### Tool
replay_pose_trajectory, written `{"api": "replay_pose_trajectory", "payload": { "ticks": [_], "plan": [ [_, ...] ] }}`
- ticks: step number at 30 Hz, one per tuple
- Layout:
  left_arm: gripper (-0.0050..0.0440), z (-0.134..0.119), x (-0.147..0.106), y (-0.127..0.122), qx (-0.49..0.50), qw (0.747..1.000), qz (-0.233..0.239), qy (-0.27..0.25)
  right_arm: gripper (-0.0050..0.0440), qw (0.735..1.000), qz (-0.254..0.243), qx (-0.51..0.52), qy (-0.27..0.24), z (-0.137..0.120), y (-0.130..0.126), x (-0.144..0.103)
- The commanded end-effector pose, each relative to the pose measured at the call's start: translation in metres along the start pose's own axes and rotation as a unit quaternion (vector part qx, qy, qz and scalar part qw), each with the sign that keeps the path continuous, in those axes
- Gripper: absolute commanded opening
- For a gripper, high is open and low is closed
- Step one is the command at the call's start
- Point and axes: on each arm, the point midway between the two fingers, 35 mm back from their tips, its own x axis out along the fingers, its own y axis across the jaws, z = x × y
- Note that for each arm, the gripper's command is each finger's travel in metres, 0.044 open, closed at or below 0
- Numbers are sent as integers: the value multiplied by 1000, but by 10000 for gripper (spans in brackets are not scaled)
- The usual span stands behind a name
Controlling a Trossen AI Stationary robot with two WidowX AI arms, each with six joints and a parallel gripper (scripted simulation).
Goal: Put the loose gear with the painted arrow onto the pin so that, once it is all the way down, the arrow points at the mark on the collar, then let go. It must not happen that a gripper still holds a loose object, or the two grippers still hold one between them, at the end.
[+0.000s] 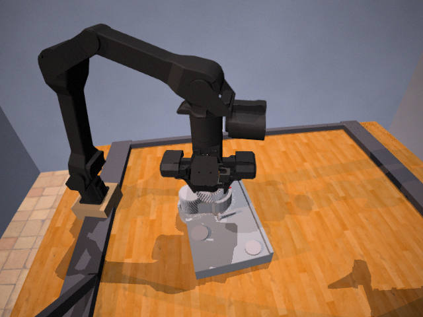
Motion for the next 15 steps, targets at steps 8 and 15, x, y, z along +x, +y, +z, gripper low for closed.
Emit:
{"api": "replay_pose_trajectory", "payload": {
  "ticks": [8, 15],
  "plan": [
    [0, -15, -21, 0, -220, 975, 34, -14, 400, 1000, 0, 0, -12, 9, 0, -1],
    [0, -26, -23, -3, -372, 927, 34, -20, 400, 1000, 0, 0, -12, 9, 0, -1]
  ]
}}
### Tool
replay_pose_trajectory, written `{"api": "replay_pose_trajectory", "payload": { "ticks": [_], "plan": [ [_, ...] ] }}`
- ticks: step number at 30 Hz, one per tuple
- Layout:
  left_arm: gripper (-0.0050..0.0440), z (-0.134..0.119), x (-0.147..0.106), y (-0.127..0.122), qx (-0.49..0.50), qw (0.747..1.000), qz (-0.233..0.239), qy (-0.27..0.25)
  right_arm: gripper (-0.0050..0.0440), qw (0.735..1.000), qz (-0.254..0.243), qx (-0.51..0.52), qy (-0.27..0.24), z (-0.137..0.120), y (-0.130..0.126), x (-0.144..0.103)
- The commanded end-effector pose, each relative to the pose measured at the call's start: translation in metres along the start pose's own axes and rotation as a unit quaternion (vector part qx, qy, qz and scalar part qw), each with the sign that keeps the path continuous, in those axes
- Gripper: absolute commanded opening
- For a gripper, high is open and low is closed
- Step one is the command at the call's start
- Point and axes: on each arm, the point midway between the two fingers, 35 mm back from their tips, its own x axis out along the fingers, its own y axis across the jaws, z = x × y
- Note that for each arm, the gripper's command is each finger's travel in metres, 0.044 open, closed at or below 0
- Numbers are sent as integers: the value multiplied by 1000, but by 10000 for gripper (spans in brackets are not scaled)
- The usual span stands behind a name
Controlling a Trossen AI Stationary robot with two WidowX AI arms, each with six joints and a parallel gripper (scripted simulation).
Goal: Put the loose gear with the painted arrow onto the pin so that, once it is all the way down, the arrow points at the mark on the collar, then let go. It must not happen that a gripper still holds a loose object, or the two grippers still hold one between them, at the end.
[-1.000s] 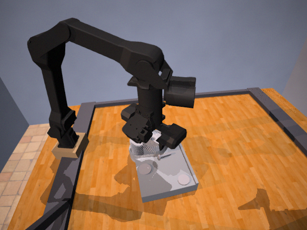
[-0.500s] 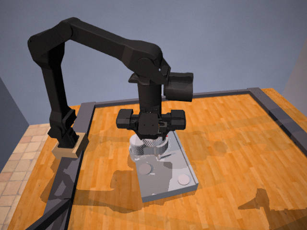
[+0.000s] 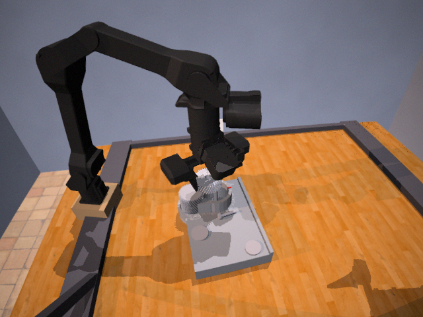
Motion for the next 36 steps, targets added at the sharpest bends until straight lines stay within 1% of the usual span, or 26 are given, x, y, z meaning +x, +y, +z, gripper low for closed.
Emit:
{"api": "replay_pose_trajectory", "payload": {
  "ticks": [1, 2, 5, 6, 7, 8, 12, 15, 22, 36],
  "plan": [
    [0, -3, -19, 4, -71, 997, 24, -24, 400, 1000, 0, 0, -12, 9, 0, -1],
    [0, -3, -19, 4, -71, 997, 24, -24, 400, 1000, 0, 0, -12, 9, 0, -1],
    [0, -7, -19, 6, -134, 990, 23, -26, 400, 1000, 0, 0, -12, 9, 0, -1],
    [0, -7, -7, 13, -122, 992, 17, -17, 400, 1000, 0, 0, -12, 9, 0, -1],
    [0, -6, -1, 20, -94, 995, 19, -18, 400, 1000, 0, 0, -12, 9, 0, -1],
    [0, -6, -6, 21, -86, 996, 27, -27, 400, 1000, 0, 0, -12, 9, 0, -1],
    [0, -7, 5, 27, -86, 996, 21, -19, 400, 1000, 0, 0, -12, 9, 0, -1],
    [0, -7, 8, 30, -86, 996, 22, -20, 400, 1000, 0, 0, -12, 9, 0, -1],
    [0, -7, 9, 28, -87, 996, 19, -17, 400, 1000, 0, 0, -12, 9, 0, -1],
    [0, -8, 18, 28, -88, 996, 14, -12, 400, 1000, 0, 0, -12, 9, 0, -1]
  ]
}}
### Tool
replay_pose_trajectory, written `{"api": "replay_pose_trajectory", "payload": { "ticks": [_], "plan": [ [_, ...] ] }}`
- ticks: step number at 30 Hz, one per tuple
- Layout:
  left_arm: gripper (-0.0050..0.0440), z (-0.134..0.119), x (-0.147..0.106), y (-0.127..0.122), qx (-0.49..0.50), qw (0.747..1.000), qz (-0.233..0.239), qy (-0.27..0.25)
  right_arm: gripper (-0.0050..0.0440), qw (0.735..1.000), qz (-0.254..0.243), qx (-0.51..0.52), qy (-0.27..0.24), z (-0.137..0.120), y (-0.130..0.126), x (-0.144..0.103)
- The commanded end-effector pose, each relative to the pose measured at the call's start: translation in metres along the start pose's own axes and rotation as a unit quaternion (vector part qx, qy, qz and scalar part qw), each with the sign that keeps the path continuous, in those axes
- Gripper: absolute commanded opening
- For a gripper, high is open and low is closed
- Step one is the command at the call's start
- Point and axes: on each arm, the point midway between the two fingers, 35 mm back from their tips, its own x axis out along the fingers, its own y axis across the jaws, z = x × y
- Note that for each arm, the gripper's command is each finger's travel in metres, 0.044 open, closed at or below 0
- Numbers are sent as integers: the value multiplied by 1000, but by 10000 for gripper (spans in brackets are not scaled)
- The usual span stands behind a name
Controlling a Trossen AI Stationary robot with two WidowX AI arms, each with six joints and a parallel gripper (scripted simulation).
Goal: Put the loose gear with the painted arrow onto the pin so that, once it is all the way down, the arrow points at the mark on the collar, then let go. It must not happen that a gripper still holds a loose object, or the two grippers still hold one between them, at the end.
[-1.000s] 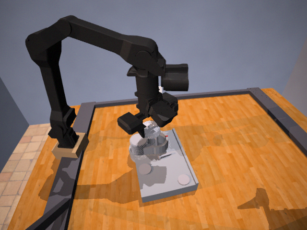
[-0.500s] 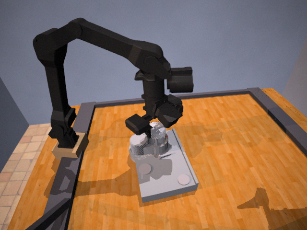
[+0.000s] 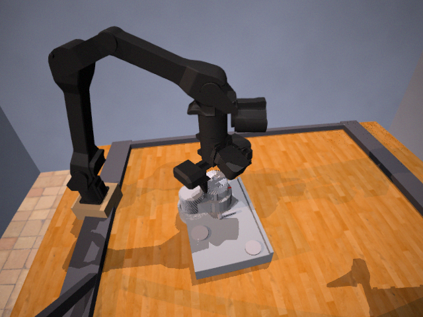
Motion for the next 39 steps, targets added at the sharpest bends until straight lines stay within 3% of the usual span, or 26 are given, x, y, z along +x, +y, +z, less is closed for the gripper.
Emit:
{"api": "replay_pose_trajectory", "payload": {
  "ticks": [1, 6, 7, 39],
  "plan": [
    [0, 3, -8, 3, 1, 1000, 13, -11, 400, 1000, 0, 0, -12, 9, 0, -1],
    [0, 3, -4, 3, 1, 1000, 13, -11, 400, 1000, 0, 0, -12, 9, 0, -1],
    [370, 3, -4, 3, 1, 1000, 13, -11, 400, 1000, 0, 0, -12, 9, 0, -1],
    [370, 3, -4, 3, 1, 1000, 13, -11, 400, 1000, 0, 0, -12, 9, 0, -1]
  ]
}}
